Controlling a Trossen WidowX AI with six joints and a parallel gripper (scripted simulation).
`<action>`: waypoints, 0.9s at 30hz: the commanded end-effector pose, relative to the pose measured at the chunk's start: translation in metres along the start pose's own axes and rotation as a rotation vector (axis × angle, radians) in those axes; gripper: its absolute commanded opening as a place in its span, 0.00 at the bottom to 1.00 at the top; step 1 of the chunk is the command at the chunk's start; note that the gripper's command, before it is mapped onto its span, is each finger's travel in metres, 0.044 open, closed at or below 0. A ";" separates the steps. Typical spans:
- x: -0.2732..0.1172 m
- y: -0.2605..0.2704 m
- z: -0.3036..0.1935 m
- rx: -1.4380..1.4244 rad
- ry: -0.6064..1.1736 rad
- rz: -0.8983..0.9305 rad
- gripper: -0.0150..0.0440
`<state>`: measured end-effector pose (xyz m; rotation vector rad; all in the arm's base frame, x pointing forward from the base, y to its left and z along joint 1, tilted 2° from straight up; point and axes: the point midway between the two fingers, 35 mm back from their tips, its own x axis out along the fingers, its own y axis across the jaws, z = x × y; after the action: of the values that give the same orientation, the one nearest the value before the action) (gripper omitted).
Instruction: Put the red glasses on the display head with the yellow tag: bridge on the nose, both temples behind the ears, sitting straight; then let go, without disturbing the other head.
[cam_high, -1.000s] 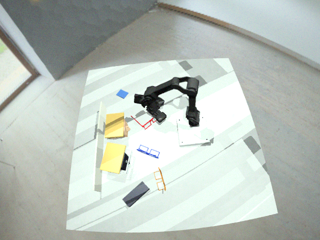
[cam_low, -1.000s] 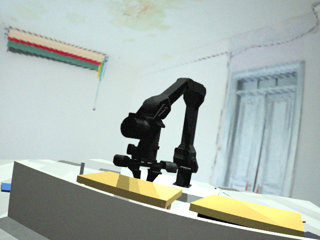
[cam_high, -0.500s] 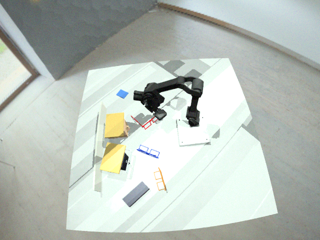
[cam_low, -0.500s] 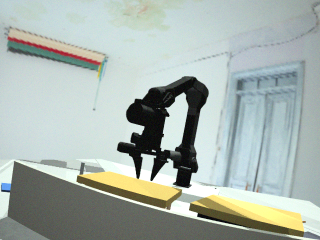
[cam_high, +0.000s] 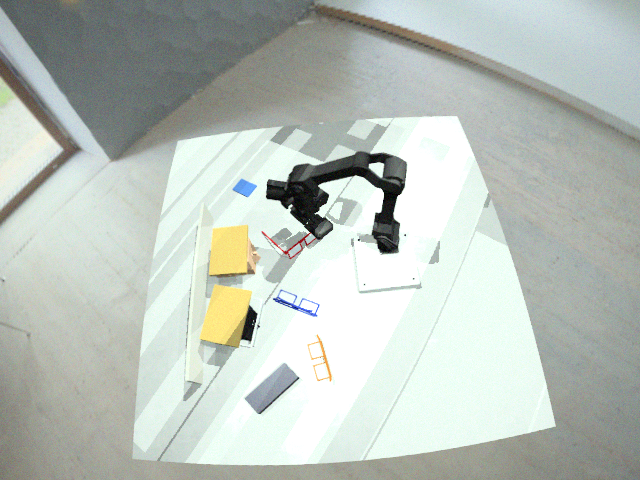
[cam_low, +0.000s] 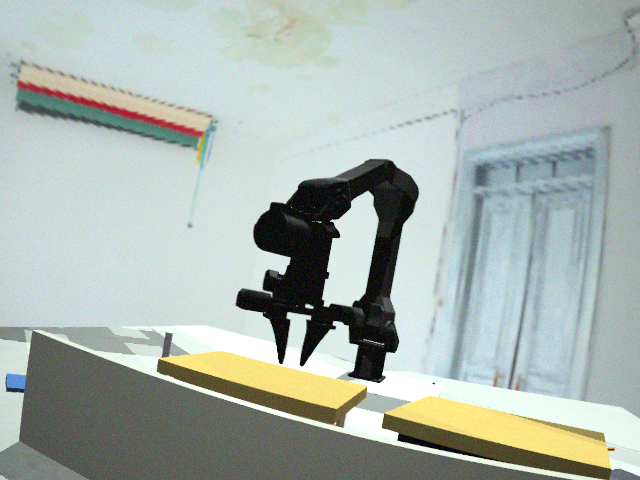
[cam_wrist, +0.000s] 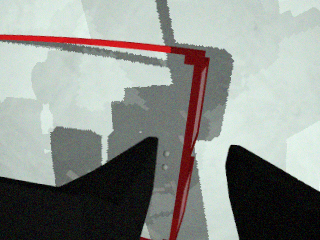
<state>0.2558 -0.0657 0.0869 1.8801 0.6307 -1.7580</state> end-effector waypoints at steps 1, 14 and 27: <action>0.001 0.001 0.001 -0.004 -0.005 0.002 0.49; 0.022 0.002 0.000 -0.004 -0.005 0.002 0.49; 0.043 0.002 0.000 -0.004 -0.005 0.002 0.49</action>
<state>0.2610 -0.0666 0.0506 1.8827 0.6281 -1.7505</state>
